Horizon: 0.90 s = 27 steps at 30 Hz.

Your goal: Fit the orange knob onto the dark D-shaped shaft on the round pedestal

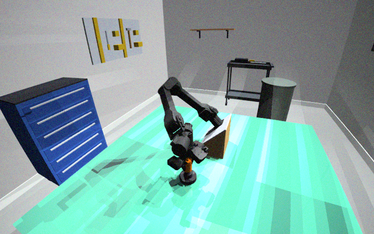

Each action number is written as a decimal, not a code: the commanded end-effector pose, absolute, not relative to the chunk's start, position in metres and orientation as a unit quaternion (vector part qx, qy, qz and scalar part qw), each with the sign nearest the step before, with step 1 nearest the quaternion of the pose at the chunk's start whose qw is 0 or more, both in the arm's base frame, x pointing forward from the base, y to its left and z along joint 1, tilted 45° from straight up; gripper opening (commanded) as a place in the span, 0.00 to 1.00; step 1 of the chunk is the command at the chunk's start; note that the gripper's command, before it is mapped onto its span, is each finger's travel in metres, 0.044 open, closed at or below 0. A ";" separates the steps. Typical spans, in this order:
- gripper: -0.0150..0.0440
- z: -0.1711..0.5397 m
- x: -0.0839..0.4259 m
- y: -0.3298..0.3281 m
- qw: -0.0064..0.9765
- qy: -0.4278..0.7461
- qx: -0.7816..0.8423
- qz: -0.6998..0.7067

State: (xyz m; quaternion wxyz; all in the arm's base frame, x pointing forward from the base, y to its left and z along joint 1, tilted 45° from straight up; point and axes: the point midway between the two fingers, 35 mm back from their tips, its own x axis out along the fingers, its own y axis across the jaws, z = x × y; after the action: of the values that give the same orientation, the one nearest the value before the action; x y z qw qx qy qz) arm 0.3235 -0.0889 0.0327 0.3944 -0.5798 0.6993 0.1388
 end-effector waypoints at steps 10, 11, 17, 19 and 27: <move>0.25 0.031 0.321 -0.091 0.393 0.699 -0.581 0.140; 0.25 0.031 0.321 -0.091 0.393 0.699 -0.581 0.140; 0.25 0.030 0.321 -0.092 0.393 0.699 -0.581 0.140; 0.25 0.030 0.321 -0.091 0.393 0.699 -0.581 0.140; 0.25 0.030 0.321 -0.092 0.381 0.696 -0.589 0.154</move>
State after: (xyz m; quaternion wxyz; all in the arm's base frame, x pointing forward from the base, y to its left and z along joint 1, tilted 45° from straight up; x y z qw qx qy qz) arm 0.3212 -0.0915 0.0301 0.3877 -0.5841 0.6978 0.1471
